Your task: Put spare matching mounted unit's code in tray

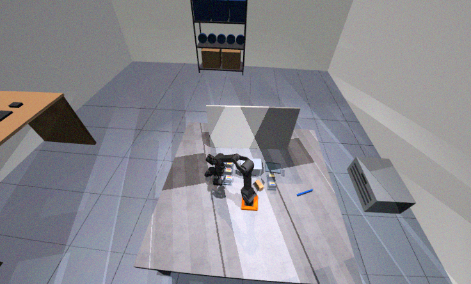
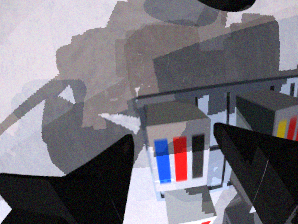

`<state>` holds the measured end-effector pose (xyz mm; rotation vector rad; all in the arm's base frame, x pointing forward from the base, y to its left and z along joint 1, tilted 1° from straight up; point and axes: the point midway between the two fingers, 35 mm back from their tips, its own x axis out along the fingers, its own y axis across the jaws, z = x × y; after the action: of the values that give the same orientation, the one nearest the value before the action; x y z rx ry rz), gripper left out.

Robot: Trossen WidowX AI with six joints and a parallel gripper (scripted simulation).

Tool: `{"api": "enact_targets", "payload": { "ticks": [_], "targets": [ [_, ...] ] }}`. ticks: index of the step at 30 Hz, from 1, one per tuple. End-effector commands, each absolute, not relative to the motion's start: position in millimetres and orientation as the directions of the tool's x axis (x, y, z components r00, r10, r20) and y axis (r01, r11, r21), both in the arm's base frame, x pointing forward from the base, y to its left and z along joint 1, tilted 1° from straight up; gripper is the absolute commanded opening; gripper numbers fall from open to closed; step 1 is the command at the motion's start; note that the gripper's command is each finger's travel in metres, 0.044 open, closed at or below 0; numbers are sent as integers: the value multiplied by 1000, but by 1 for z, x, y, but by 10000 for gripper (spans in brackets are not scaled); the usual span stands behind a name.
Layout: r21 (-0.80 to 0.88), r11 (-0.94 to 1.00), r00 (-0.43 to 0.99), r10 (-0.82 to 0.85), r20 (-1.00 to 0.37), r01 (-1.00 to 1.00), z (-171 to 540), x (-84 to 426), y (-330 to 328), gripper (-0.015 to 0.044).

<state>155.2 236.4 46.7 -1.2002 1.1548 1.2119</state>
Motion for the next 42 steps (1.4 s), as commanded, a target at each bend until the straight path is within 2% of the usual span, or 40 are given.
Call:
{"api": "enact_targets", "payload": {
  "ticks": [1,15,20,29,33,42],
  "targets": [
    [-28,-6,28,29,-999,-1000,38,154,234,300],
    [-28,-6,28,29,-999,-1000,37,154,233,300],
    [-25,-8,25,33,-999,-1000,38,154,234,169],
    [-25,-8,25,33,-999,-1000,38,154,234,109],
    [-25,-8,25,33,-999,-1000,38,154,234,4],
    [-25,-8,25,33,-999,-1000,39,154,235,0]
  ]
}}
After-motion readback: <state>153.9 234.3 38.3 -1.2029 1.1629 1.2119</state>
